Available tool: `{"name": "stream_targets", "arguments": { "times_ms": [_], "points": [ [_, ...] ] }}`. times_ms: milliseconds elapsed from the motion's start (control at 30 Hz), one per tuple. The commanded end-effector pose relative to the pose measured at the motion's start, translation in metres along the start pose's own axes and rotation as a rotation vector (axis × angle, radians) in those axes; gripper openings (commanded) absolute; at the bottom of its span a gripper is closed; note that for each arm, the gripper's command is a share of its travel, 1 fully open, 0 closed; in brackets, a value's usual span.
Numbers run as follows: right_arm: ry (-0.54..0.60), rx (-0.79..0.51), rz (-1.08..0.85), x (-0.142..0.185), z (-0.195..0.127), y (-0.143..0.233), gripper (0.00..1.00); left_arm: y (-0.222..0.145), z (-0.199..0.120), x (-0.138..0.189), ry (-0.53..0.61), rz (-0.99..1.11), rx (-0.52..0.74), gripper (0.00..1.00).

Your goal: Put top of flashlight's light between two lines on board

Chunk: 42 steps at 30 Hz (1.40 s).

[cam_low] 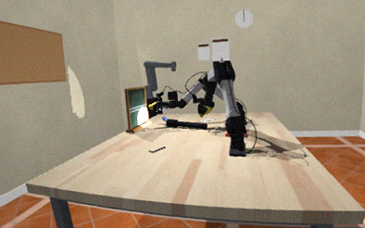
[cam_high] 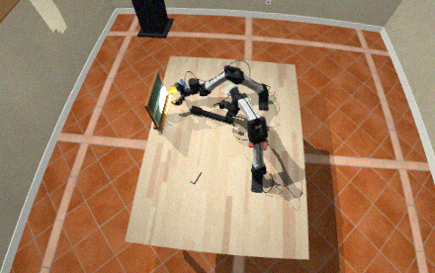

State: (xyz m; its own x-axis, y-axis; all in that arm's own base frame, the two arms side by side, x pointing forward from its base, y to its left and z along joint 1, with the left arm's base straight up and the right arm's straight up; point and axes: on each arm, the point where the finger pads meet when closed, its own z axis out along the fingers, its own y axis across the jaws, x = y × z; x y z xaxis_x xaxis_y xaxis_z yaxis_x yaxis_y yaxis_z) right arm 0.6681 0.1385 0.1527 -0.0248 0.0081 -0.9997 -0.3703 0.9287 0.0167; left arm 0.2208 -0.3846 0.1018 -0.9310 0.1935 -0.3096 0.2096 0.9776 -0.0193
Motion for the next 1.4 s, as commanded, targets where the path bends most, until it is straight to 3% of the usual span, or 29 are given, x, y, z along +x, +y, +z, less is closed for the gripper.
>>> {"name": "stream_targets", "arguments": {
  "times_ms": [0,233,700,800,1267,1367],
  "points": [
    [-0.032,-0.015,-0.015,-0.024,0.0,0.004,1.0,0.008,-0.012,-0.026,-0.05,-0.019,0.067,1.0],
    [-0.032,-0.015,-0.015,-0.024,0.0,0.004,1.0,0.022,-0.012,-0.048,-0.087,-0.023,0.113,1.0],
    [-0.034,-0.015,-0.015,-0.025,0.0,0.005,1.0,0.09,-0.054,-0.123,-0.3,-0.091,0.215,1.0],
    [-0.034,-0.015,-0.015,-0.025,0.0,0.005,1.0,0.094,-0.051,-0.125,-0.305,-0.09,0.213,1.0],
    [-0.036,-0.015,-0.015,-0.027,0.0,0.005,1.0,0.175,-0.102,-0.174,-0.558,-0.127,0.232,1.0],
    [-0.036,-0.015,-0.015,-0.027,0.0,0.005,1.0,0.177,-0.098,-0.175,-0.554,-0.126,0.229,1.0]
  ]
}}
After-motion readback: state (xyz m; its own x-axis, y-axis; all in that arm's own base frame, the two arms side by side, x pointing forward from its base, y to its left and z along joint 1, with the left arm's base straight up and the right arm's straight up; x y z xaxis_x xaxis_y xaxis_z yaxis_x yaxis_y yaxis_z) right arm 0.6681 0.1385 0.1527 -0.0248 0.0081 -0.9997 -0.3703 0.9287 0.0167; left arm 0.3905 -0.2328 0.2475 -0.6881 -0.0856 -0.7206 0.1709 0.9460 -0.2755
